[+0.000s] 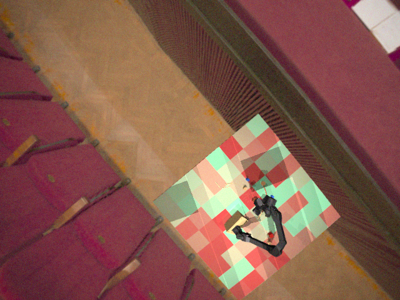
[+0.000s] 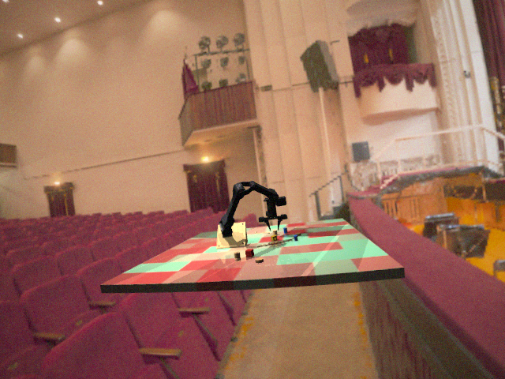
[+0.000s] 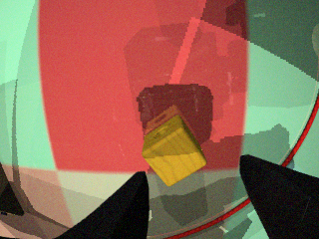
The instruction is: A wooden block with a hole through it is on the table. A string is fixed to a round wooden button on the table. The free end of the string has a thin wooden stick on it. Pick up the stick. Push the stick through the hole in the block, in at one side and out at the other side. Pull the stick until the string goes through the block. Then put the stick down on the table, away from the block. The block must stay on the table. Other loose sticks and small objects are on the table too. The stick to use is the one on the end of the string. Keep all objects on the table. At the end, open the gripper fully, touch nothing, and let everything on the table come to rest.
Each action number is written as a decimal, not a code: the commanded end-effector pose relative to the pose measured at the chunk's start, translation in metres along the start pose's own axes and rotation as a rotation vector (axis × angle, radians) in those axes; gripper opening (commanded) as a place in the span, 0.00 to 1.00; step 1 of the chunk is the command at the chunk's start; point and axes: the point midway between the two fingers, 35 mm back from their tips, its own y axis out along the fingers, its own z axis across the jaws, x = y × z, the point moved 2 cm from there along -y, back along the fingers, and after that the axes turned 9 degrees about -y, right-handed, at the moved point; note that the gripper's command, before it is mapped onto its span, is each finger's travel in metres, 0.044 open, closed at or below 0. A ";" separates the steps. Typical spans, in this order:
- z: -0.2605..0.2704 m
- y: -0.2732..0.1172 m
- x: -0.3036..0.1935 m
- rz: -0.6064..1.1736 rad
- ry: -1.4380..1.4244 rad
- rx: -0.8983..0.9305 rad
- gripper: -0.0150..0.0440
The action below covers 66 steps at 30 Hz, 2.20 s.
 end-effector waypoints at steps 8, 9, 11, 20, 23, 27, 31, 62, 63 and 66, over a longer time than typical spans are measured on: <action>0.000 0.000 0.000 0.000 0.000 0.000 0.25; 0.000 0.000 0.000 0.000 0.000 0.000 0.25; 0.000 0.000 0.000 0.000 0.000 0.000 0.25; 0.000 0.000 0.000 0.000 0.000 0.000 0.25; 0.000 0.000 0.000 0.000 0.000 0.000 0.25; 0.000 0.000 0.000 0.000 0.000 0.000 0.39; 0.000 0.000 0.000 0.000 0.000 0.000 0.57; 0.004 -0.001 -0.011 -0.002 0.373 0.000 0.48; 0.005 -0.001 -0.014 -0.002 0.481 0.000 0.52; 0.009 -0.001 -0.024 -0.003 0.802 0.000 0.65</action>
